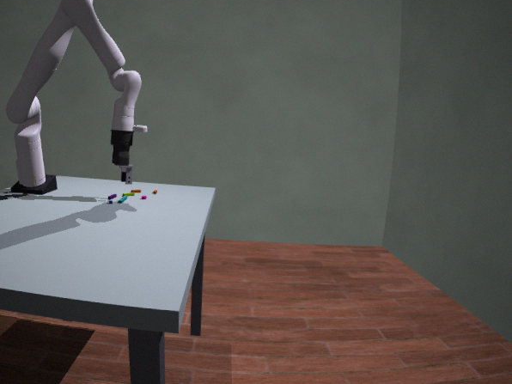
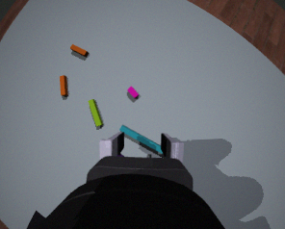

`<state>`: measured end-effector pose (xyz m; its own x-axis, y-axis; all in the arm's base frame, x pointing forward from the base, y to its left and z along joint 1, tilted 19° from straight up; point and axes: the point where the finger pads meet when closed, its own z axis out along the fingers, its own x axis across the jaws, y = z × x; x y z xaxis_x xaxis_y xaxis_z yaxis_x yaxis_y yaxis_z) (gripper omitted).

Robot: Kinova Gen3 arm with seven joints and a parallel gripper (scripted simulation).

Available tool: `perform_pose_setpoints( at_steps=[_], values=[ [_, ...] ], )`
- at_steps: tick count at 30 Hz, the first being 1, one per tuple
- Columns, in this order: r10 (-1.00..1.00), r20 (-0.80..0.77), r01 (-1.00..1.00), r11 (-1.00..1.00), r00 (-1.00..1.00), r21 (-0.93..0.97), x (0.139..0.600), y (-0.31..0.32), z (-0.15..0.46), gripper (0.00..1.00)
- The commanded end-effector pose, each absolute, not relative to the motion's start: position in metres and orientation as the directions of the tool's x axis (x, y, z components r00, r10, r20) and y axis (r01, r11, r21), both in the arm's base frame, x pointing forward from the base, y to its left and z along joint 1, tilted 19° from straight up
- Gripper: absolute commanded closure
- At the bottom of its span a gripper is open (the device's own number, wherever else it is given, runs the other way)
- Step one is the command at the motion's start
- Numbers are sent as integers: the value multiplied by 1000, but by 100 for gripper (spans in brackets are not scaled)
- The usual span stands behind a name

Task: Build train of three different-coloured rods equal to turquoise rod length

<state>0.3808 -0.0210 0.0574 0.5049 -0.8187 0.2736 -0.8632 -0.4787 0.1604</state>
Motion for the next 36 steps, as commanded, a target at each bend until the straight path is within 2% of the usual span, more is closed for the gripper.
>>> perform_pose_setpoints(
  at_steps=[1,5,10,11,36],
  values=[
    [-847,299,-898,-420,441,134,370,-56,77,0],
    [-868,306,-921,-372,391,120,349,-85,86,0],
    [-871,306,-923,-366,384,118,346,-88,87,0],
    [-871,306,-923,-366,384,118,346,-88,87,46],
    [-871,306,-923,-366,384,118,346,-88,87,46]
  ],
)
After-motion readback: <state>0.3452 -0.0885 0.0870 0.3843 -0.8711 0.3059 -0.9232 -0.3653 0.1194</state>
